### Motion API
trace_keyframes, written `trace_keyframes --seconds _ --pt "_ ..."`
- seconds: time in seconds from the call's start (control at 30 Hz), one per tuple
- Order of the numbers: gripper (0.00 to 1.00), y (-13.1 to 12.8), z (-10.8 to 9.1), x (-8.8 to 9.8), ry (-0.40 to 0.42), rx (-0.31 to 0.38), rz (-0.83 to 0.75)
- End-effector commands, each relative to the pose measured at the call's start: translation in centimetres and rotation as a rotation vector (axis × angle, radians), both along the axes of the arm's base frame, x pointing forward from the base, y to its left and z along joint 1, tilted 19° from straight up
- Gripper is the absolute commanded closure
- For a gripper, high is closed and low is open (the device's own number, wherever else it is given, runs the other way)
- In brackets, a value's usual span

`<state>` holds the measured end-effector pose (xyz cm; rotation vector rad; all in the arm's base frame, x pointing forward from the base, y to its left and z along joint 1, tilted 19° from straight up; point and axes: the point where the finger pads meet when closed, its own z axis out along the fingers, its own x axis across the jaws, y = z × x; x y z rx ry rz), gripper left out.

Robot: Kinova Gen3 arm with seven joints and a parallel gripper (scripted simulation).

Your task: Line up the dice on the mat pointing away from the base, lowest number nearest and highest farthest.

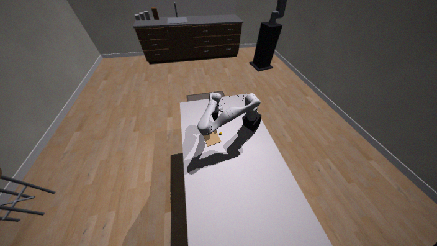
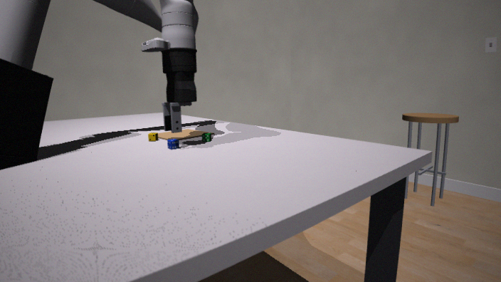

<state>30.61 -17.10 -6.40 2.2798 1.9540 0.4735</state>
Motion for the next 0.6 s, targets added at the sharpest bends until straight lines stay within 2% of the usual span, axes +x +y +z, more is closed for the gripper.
trace_keyframes --seconds 0.0,0.57 --pt "0.30 0.10 -0.36 -0.01 0.004 0.000 0.003" --pt "0.30 0.20 -1.08 0.22 0.004 0.000 0.003"
